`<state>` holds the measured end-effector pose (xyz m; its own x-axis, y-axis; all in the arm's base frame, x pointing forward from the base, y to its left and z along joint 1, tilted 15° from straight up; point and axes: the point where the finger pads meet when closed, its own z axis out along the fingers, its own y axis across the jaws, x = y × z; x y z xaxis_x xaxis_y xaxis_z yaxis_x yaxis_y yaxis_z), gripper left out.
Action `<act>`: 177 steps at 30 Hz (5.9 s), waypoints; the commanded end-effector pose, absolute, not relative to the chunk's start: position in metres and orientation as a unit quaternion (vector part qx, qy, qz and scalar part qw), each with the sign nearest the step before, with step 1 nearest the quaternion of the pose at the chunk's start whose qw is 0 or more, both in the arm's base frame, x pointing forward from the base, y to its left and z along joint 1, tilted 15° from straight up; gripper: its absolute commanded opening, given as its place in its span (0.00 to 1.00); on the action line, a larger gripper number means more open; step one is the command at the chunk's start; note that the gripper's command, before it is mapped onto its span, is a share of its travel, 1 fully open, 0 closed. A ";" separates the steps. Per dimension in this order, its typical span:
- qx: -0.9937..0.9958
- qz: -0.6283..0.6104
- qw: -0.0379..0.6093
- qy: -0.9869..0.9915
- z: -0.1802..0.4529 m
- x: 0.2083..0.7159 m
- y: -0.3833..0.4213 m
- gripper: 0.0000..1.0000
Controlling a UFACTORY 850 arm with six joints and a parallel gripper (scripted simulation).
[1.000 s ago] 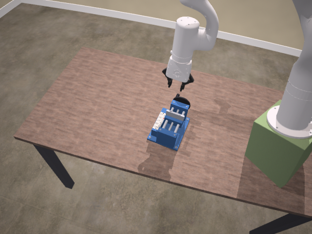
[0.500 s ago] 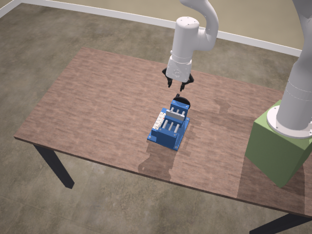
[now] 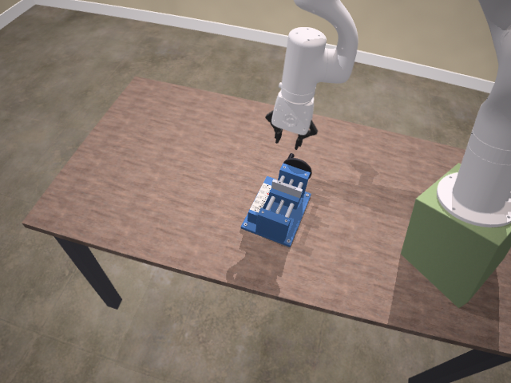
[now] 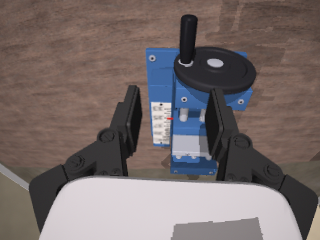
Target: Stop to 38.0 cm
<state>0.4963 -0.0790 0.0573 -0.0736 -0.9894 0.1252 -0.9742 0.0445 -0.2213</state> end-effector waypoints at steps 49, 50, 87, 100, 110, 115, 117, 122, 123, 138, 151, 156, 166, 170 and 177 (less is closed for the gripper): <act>-0.680 -0.125 0.031 0.722 0.058 0.497 -0.079 0.57; -0.680 -0.125 0.031 0.722 0.058 0.497 -0.079 0.57; -0.680 -0.125 0.031 0.722 0.034 0.487 -0.109 0.57; -0.680 -0.125 0.031 0.722 0.029 0.488 -0.109 0.57; -0.680 -0.125 0.031 0.722 0.012 0.492 -0.112 0.57; -0.680 -0.125 0.031 0.722 -0.005 0.496 -0.114 0.57; -0.680 -0.125 0.031 0.722 -0.013 0.498 -0.115 0.57; -0.680 -0.125 0.031 0.722 -0.023 0.500 -0.117 0.57; -0.680 -0.125 0.031 0.722 -0.026 0.501 -0.117 0.57; -0.680 -0.125 0.031 0.722 -0.034 0.502 -0.118 0.57; -0.680 -0.125 0.031 0.722 -0.034 0.502 -0.118 0.06; -0.680 -0.125 0.031 0.722 -0.034 0.502 -0.118 0.06; -0.680 -0.125 0.031 0.722 -0.034 0.502 -0.118 0.06; -0.680 -0.125 0.031 0.722 -0.034 0.502 -0.118 0.06; -0.680 -0.125 0.031 0.722 -0.034 0.502 -0.118 0.06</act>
